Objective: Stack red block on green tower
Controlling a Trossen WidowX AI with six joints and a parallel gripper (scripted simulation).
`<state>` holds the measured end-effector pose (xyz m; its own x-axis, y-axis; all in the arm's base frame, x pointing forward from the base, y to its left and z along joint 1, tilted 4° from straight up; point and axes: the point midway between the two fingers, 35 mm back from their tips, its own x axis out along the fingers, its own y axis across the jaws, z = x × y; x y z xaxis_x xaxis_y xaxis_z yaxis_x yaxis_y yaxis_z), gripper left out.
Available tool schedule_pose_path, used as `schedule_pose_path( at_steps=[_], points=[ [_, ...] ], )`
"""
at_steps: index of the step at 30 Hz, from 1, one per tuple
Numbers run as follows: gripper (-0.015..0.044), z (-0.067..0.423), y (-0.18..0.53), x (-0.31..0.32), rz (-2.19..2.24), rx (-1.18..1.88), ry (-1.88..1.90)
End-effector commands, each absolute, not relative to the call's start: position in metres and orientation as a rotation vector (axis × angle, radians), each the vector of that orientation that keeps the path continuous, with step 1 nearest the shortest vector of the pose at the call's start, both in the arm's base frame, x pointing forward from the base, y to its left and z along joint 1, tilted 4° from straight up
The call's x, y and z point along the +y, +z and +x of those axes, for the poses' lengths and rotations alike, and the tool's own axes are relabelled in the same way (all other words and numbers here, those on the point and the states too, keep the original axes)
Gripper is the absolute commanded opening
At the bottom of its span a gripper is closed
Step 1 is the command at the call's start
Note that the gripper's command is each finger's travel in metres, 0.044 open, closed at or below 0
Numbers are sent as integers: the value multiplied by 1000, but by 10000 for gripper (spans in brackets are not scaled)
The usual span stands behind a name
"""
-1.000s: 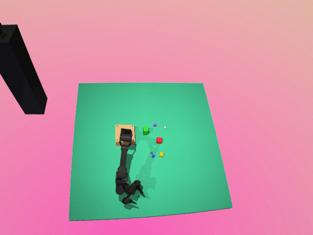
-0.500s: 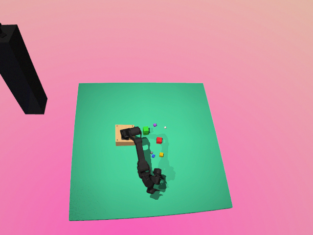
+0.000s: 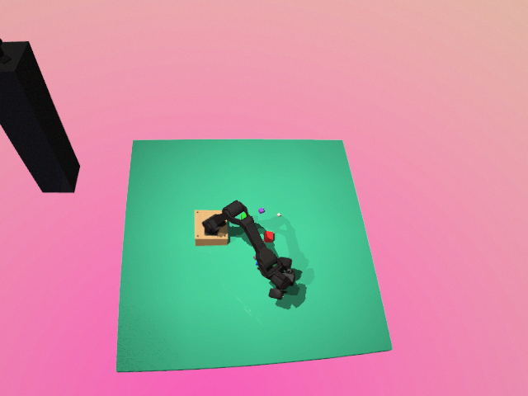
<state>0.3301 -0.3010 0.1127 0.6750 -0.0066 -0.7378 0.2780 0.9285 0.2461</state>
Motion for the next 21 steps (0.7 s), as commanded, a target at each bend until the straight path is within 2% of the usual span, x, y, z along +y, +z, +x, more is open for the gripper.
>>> schedule_pose_path(
  at_steps=[1, 10, 21],
  points=[
    [440, 341, 110, -263, 374, 889, -134],
    [440, 353, 106, -175, 373, 1057, -70],
    [440, 339, 97, -87, 290, 1276, -50]
  ],
)
